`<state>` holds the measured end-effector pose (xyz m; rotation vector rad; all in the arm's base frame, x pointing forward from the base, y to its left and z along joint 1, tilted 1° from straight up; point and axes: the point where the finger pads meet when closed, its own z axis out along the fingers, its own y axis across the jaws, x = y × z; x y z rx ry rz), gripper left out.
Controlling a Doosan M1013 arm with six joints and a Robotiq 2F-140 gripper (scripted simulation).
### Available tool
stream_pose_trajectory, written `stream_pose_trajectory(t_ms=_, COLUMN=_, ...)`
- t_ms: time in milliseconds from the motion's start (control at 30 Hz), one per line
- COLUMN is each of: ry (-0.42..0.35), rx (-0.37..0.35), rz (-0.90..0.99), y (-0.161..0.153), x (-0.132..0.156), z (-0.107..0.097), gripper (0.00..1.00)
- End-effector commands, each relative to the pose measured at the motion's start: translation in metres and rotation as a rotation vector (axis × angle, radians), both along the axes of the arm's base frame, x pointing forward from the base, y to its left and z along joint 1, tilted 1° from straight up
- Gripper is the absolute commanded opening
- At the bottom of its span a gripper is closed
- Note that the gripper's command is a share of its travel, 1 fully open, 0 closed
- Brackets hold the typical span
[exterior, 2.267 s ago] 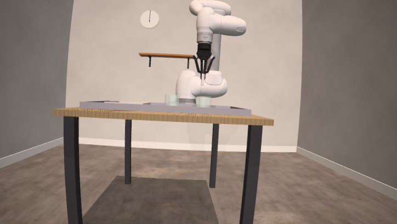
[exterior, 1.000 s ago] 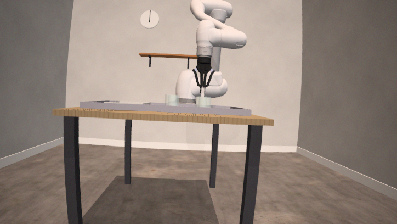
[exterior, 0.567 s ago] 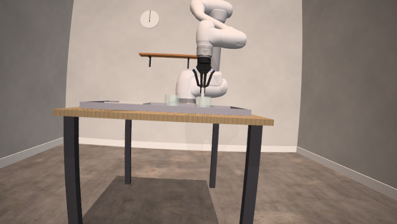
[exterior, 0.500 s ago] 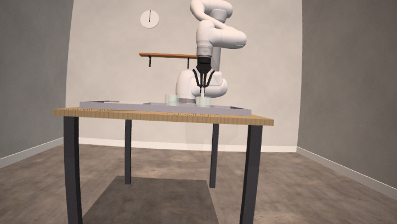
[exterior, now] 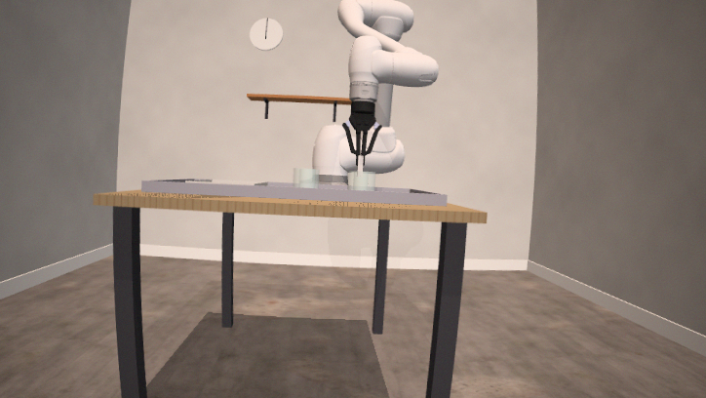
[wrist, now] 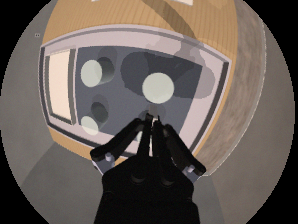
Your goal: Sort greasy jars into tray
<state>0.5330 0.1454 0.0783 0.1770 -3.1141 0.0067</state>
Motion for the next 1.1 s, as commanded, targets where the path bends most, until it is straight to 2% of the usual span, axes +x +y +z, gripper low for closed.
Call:
stream_pose_trajectory(t_ms=0, ry=0.000, rx=0.000, rz=0.000, y=0.0000, x=-0.0002, z=0.0001, gripper=0.00)
stream_pose_trajectory(t_ms=1067, ry=0.000, rx=0.000, rz=0.000, y=-0.0004, x=-0.0040, z=0.0002, gripper=0.00)
